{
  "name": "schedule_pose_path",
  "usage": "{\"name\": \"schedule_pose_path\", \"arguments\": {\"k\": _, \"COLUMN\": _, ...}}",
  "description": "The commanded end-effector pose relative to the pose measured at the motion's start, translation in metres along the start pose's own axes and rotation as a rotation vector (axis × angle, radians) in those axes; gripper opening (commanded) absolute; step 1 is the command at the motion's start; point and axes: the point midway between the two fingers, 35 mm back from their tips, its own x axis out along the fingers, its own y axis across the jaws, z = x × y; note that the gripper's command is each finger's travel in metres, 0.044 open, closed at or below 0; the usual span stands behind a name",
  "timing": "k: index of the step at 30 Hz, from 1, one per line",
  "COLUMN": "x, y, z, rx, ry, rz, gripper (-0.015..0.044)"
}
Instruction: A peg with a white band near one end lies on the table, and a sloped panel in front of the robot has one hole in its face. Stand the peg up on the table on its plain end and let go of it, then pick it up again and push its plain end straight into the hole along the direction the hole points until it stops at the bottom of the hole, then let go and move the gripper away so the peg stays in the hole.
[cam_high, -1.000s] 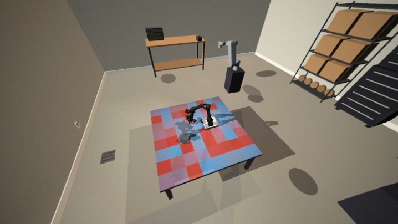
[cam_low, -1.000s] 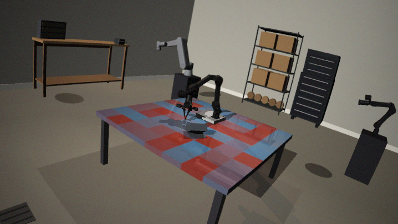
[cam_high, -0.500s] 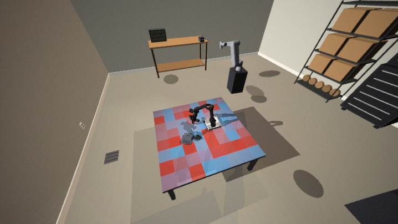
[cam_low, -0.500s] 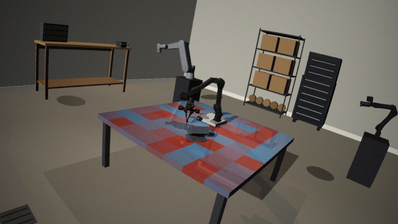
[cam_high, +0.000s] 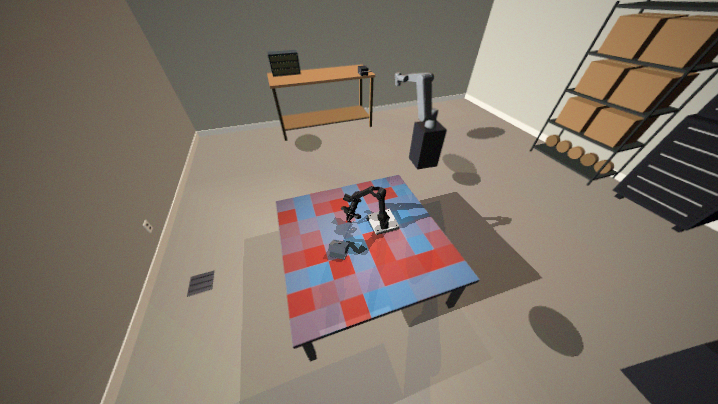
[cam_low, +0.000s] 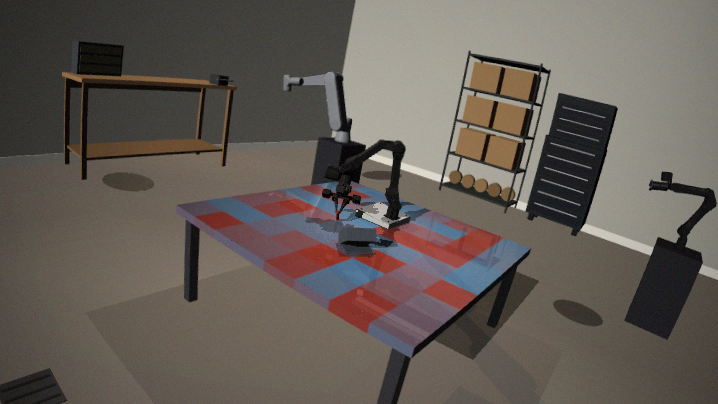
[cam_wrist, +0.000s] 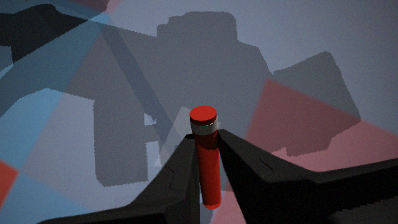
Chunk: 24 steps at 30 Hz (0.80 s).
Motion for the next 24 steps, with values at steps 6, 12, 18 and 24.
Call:
{"name": "schedule_pose_path", "arguments": {"k": 6, "x": -0.003, "y": 0.002, "z": -0.005, "rx": 0.002, "ry": -0.073, "rz": 0.006, "gripper": 0.0050}}
{"name": "schedule_pose_path", "arguments": {"k": 12, "x": -0.006, "y": 0.003, "z": -0.008, "rx": 0.002, "ry": -0.124, "rz": 0.007, "gripper": 0.0050}}
{"name": "schedule_pose_path", "arguments": {"k": 18, "x": -0.008, "y": 0.003, "z": -0.011, "rx": 0.002, "ry": -0.175, "rz": 0.007, "gripper": 0.0050}}
{"name": "schedule_pose_path", "arguments": {"k": 24, "x": -0.011, "y": 0.003, "z": -0.015, "rx": 0.002, "ry": -0.227, "rz": 0.007, "gripper": 0.0050}}
